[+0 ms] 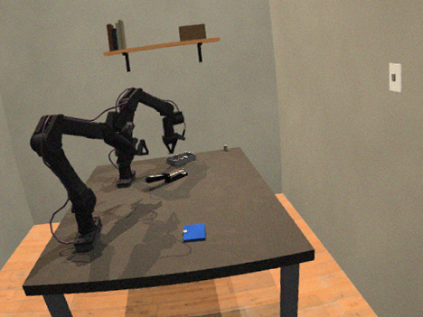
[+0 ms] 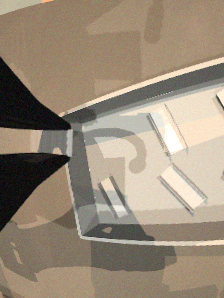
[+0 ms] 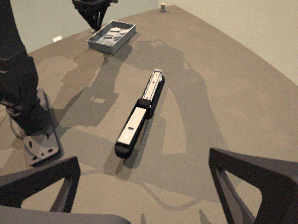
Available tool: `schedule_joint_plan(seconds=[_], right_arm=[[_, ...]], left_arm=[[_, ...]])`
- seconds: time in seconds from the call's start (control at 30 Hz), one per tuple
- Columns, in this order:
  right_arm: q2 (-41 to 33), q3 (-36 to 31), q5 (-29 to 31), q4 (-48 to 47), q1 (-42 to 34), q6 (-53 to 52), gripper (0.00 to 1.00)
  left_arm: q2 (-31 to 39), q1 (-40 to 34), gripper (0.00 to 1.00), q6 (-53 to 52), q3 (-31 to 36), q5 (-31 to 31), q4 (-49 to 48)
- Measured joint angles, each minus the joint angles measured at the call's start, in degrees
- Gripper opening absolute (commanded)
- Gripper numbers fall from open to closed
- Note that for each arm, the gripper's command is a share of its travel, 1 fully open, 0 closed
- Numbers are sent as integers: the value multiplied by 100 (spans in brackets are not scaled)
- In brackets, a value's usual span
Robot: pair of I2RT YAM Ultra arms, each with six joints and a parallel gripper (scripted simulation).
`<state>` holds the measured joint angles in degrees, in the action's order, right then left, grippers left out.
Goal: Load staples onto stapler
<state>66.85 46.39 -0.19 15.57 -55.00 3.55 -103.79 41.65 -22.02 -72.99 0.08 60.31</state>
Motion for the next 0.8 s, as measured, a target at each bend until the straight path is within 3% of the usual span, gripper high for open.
schedule_joint_plan(seconds=[0.17,0.4,0.8], right_arm=[[-269,-358,0,-98,50,0,100],[-341,-444,0,-164,63,0,100],[-345,-444,0,-205,63,0,100]], left_arm=[[181,-251,6,520,197,-22,-63],[826,-1453,6,1696,822,9,35],[1314,-4312,6,4089,1121,37,127]])
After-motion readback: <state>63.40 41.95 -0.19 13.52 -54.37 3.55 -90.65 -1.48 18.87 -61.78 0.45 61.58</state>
